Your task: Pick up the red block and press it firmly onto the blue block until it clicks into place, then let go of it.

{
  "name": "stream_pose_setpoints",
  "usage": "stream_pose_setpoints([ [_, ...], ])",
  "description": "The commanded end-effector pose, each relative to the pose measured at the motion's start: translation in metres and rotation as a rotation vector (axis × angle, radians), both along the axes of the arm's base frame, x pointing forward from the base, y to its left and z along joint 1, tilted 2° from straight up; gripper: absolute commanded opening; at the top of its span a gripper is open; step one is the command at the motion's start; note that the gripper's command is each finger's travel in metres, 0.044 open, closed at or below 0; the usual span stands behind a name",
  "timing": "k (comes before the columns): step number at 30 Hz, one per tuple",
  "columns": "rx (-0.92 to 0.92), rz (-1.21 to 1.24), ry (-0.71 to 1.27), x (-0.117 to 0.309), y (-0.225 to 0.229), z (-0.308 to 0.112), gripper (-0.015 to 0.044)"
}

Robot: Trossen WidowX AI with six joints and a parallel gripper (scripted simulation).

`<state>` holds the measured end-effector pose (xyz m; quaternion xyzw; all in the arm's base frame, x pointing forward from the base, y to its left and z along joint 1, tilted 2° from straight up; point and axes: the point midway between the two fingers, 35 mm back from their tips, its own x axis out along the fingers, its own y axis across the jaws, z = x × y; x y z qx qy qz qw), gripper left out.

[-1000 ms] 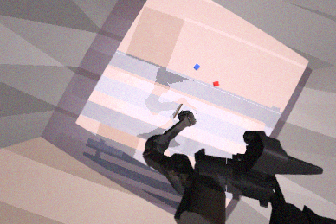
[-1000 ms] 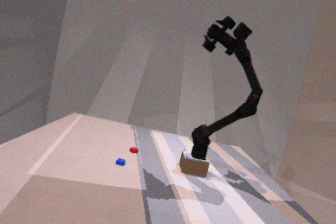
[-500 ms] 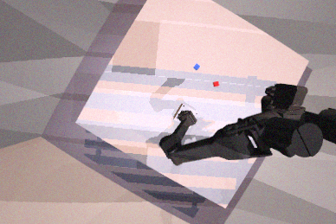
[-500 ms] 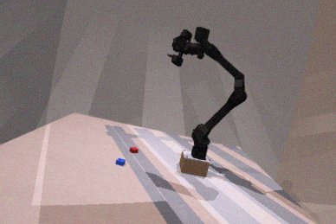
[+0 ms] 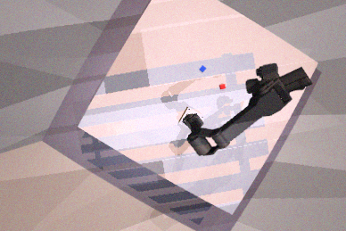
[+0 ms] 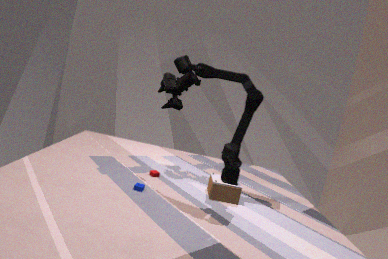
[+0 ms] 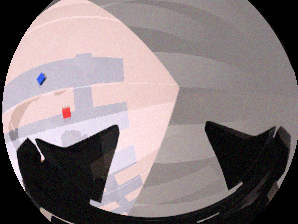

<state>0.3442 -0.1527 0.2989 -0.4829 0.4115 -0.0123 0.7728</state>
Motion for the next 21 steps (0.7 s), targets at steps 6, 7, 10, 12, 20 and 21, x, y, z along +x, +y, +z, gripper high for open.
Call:
stream_pose_setpoints([
  [6, 0.263, 0.031, 0.387, 0.01, 0.038, -0.144, 0.044],
  [7, 0.292, 0.029, 0.437, 0.007, 0.043, -0.16, 0.044],
  [10, 0.375, 0.019, 0.59, -0.005, 0.061, -0.206, 0.044],
  [12, 0.421, 0.008, 0.683, -0.016, 0.072, -0.231, 0.044],
  [20, 0.436, 0.003, 0.717, -0.02, 0.07, -0.263, 0.044],
  [21, 0.436, 0.003, 0.717, -0.02, 0.069, -0.272, 0.044],
])
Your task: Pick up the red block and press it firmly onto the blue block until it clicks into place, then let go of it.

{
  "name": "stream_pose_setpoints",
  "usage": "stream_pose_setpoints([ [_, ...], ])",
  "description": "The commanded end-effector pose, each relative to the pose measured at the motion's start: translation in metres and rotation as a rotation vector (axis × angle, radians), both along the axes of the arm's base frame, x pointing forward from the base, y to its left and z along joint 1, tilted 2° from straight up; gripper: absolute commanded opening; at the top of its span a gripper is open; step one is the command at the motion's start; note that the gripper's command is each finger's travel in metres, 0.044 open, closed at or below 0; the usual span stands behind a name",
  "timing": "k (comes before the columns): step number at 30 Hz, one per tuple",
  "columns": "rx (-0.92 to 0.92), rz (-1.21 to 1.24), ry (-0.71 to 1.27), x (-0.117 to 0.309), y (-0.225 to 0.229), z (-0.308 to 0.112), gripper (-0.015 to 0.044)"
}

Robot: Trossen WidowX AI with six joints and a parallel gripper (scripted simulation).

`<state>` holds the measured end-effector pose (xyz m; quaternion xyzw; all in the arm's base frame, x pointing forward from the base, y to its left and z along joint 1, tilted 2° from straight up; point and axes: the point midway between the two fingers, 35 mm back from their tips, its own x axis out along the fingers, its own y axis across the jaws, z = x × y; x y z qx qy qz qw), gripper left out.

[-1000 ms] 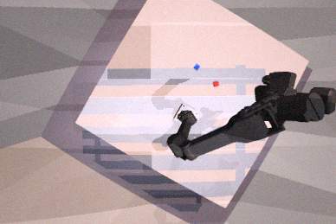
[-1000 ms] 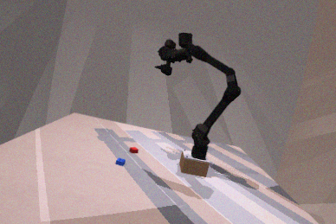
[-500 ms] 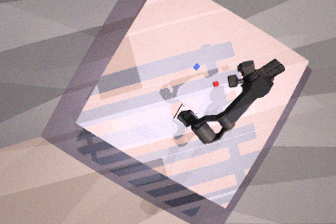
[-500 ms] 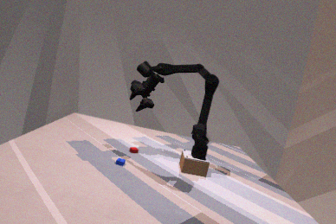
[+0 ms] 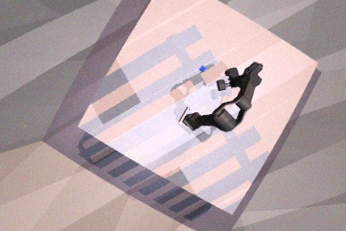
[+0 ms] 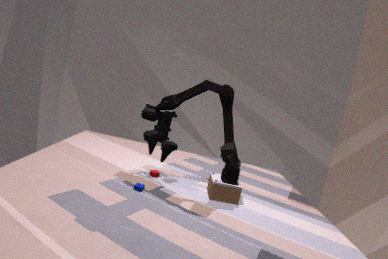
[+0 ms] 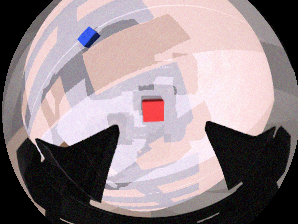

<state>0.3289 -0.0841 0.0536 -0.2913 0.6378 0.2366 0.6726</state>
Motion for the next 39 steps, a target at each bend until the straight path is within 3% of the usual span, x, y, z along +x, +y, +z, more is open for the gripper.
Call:
stream_pose_setpoints([
  [1, 0.015, -0.002, 0.031, -0.005, 0.001, -0.029, 0.044],
  [33, 0.014, -0.002, 0.032, -0.004, -0.002, -0.073, 0.044],
  [39, 0.014, -0.002, 0.032, -0.004, -0.002, -0.073, 0.0282],
])
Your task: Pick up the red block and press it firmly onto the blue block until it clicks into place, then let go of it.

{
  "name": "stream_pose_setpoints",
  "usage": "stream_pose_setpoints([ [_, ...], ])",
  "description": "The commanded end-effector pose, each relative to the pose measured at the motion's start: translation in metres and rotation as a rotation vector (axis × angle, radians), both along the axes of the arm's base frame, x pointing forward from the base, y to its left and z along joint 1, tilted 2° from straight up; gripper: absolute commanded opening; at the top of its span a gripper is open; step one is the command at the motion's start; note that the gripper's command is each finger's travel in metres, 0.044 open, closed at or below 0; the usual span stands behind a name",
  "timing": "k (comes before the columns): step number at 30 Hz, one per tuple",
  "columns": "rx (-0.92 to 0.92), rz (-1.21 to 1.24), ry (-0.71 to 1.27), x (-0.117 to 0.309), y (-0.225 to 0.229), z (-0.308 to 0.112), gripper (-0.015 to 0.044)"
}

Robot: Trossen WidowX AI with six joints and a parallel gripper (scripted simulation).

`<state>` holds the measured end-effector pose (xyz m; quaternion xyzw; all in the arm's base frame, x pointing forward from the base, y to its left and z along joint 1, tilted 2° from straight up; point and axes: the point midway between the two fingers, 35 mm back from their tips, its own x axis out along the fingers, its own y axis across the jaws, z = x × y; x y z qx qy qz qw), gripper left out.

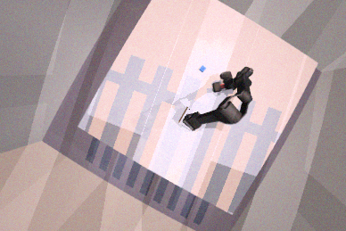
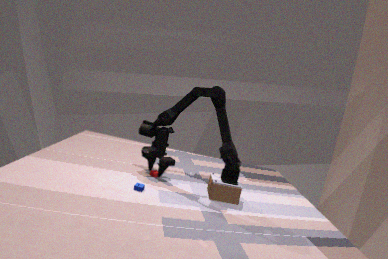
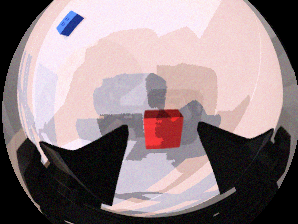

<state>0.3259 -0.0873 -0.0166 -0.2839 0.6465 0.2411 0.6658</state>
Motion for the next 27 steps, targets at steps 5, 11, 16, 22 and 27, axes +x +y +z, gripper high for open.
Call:
stream_pose_setpoints([
  [5, 0.007, 0.003, 0.005, -0.001, 0.001, -0.003, 0.0151],
  [11, 0.007, 0.003, 0.005, -0.001, 0.001, -0.003, 0.0111],
  [16, 0.007, 0.003, 0.005, -0.001, 0.001, 0.0, 0.0019],
  [22, 0.007, 0.003, 0.004, 0.005, 0.001, 0.026, 0.0],
  [27, 0.007, 0.003, 0.004, 0.008, 0.002, 0.049, 0.0],
])
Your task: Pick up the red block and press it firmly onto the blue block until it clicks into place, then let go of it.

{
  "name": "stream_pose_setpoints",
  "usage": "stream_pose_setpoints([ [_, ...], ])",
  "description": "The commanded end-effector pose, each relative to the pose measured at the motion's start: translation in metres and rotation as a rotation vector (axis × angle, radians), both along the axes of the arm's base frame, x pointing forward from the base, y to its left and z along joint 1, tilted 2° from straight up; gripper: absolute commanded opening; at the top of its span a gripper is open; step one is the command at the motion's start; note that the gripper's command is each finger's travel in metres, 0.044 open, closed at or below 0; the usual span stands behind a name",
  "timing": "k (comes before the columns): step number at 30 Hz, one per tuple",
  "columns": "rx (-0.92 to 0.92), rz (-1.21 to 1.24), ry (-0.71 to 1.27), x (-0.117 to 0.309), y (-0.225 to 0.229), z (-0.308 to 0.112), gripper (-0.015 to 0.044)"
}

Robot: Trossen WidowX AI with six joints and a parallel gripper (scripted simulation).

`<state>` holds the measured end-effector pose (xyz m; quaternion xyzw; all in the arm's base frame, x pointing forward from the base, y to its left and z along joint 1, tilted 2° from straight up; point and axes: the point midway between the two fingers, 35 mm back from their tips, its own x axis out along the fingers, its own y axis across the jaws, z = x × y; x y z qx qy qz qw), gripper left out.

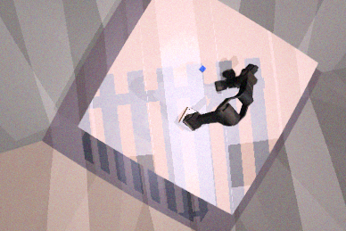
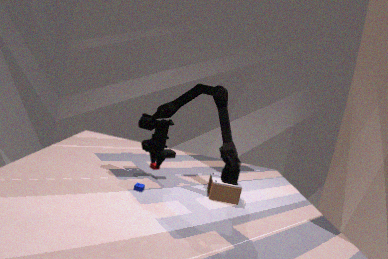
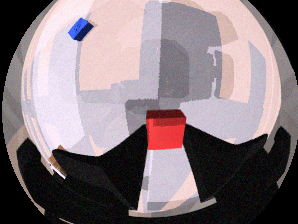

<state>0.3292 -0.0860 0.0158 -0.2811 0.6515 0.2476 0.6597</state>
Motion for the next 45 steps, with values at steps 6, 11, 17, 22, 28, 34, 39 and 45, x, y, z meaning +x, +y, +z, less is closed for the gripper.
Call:
stream_pose_setpoints([
  [6, 0.0, -0.002, -0.016, 0.005, 0.002, 0.045, 0.0],
  [11, 0.001, -0.002, -0.016, 0.004, 0.004, 0.069, 0.0],
  [17, 0.001, -0.002, -0.016, 0.001, 0.005, 0.086, 0.0],
  [22, 0.001, 0.015, -0.017, 0.004, 0.01, 0.084, 0.0],
  [28, 0.001, 0.072, -0.021, 0.011, 0.028, 0.077, 0.0],
  [34, 0.001, 0.175, -0.017, 0.019, 0.053, 0.068, 0.0],
  [39, 0.0, 0.263, -0.013, 0.024, 0.075, 0.06, 0.0],
  [45, -0.001, 0.367, -0.009, 0.027, 0.103, 0.051, 0.0],
])
